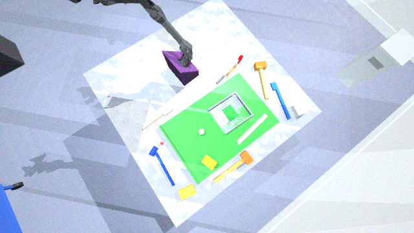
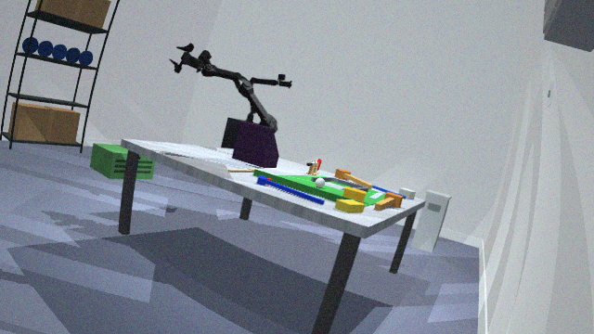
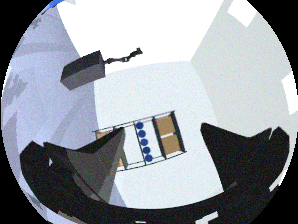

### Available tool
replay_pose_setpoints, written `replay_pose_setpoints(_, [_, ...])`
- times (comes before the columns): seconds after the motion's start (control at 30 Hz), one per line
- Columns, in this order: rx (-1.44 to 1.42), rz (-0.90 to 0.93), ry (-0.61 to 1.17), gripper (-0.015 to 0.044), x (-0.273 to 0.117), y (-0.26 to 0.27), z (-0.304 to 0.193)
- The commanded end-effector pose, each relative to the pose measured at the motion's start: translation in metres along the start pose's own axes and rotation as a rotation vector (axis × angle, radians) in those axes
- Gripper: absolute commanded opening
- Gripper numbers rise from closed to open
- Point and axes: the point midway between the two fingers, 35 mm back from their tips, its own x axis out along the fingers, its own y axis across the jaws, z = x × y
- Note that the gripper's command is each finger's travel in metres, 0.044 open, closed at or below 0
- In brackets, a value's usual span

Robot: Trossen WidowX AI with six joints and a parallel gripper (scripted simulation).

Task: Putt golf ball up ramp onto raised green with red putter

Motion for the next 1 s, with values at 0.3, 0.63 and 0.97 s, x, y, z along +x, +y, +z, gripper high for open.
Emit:
replay_pose_setpoints(0.3, [-0.013, -0.019, -0.228, 0.0440, -0.042, -0.050, 0.097])
replay_pose_setpoints(0.63, [0.009, -0.022, -0.568, 0.0440, -0.125, -0.099, 0.220])
replay_pose_setpoints(0.97, [-0.091, -0.022, -0.933, 0.0440, -0.258, -0.134, 0.333])
